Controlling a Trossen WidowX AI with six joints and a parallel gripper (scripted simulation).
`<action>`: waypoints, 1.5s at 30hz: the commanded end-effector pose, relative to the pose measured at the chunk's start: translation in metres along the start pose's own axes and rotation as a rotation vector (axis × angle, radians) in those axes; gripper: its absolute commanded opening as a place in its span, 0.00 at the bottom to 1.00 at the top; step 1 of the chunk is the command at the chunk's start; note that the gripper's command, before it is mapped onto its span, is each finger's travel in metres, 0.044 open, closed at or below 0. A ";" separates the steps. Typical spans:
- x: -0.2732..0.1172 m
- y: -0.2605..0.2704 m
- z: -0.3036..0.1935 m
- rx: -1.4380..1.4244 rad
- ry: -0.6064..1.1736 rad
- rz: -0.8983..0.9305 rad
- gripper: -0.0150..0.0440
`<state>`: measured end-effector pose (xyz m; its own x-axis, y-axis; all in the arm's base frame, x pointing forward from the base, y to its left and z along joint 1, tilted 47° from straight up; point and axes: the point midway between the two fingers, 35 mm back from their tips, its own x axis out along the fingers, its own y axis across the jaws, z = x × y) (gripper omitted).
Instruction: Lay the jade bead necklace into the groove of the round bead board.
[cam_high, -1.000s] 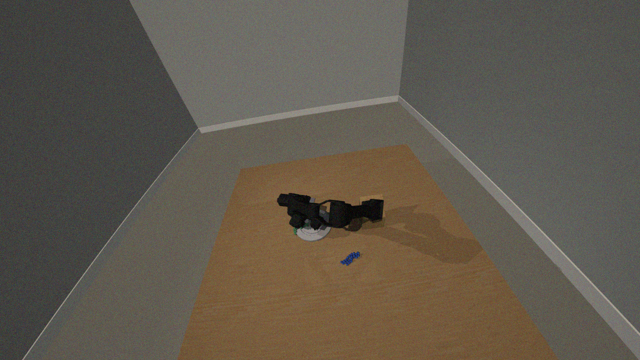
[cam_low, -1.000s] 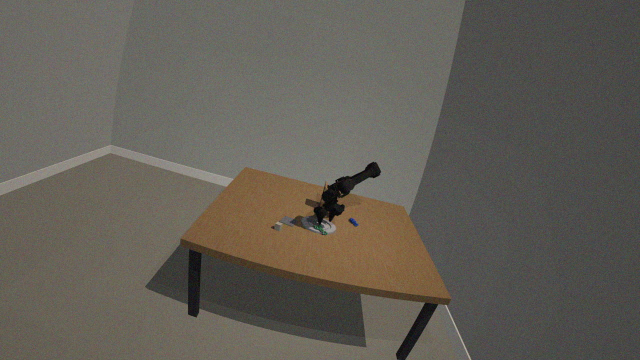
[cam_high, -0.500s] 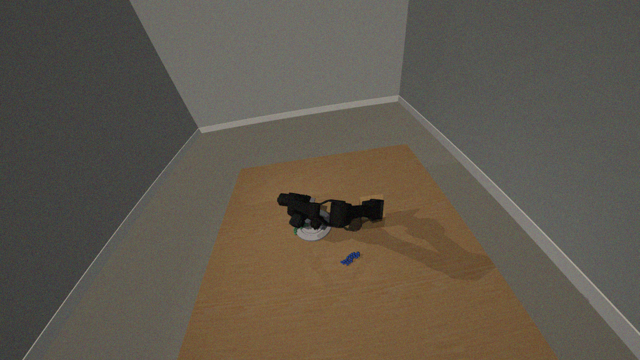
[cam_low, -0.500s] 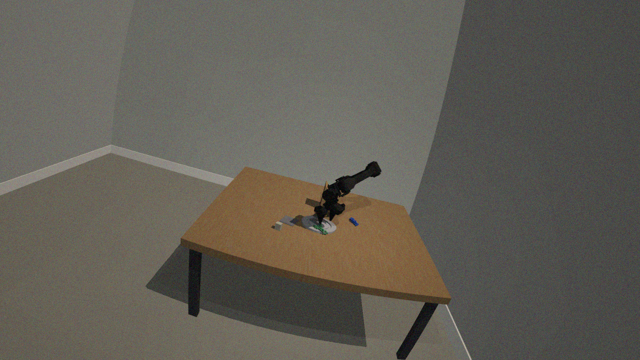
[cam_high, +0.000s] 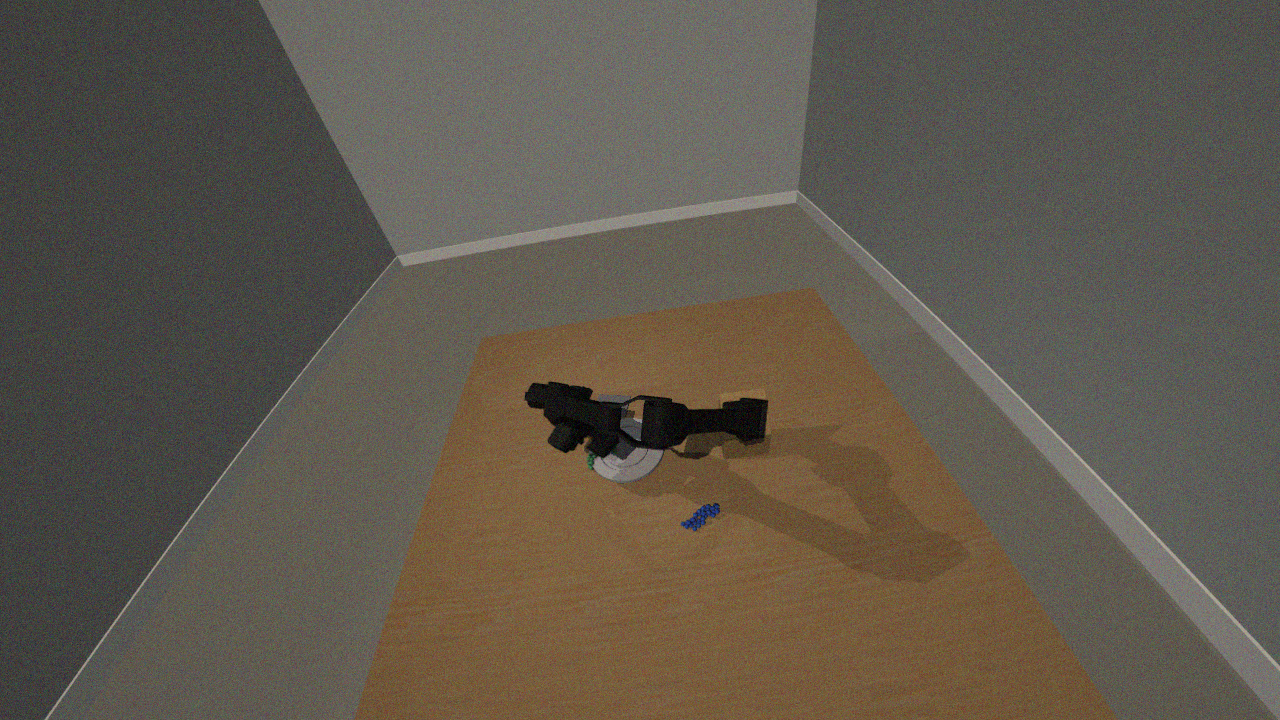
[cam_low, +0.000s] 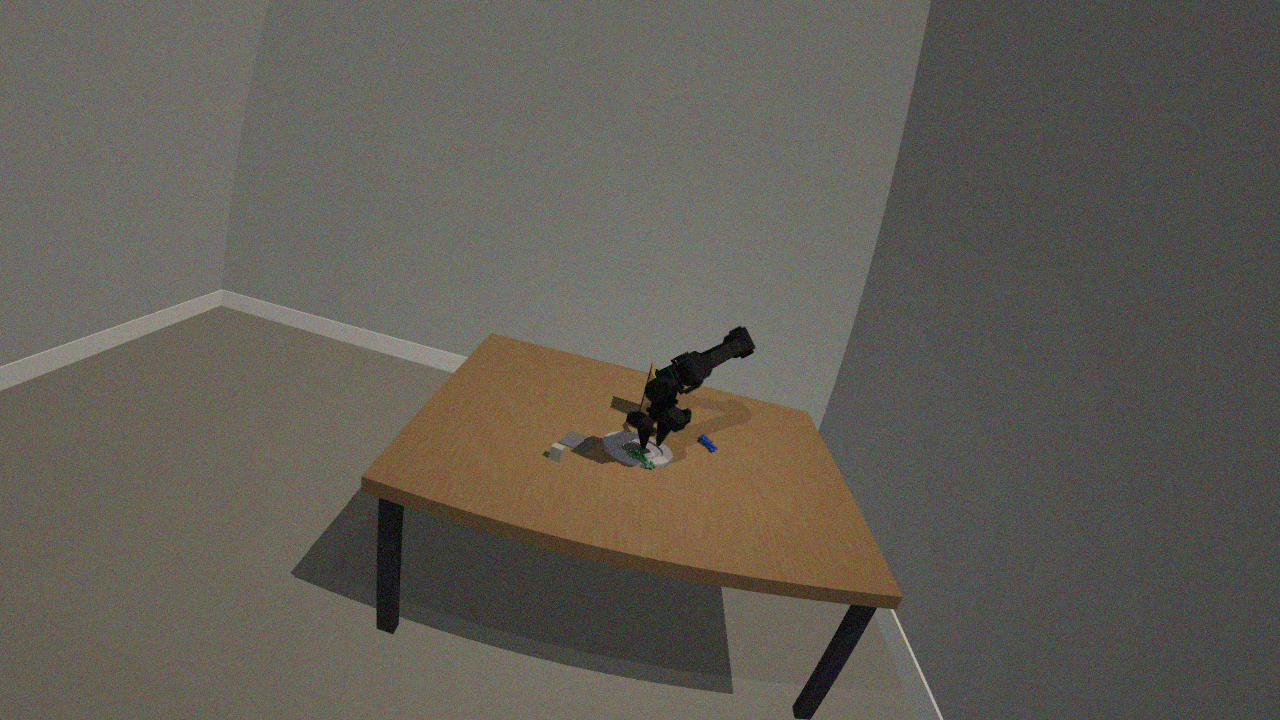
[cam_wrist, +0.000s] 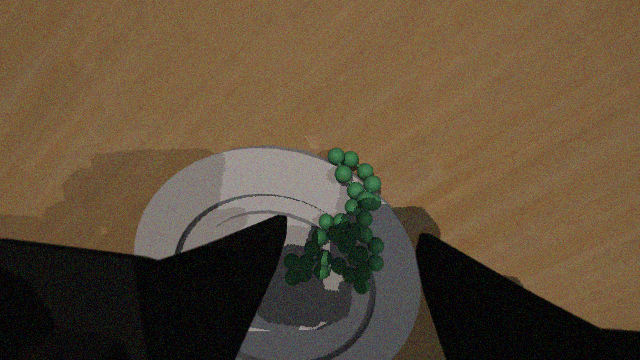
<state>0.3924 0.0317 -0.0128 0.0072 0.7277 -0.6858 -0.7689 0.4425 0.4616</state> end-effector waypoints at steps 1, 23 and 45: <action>-0.001 -0.009 0.004 0.036 0.007 0.007 0.53; 0.022 -0.008 0.005 0.029 0.004 0.004 0.53; 0.037 -0.007 0.005 0.027 0.008 0.006 0.25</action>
<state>0.4015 0.0583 -0.0391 -0.0030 0.7261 -0.6875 -0.7508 0.4525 0.4812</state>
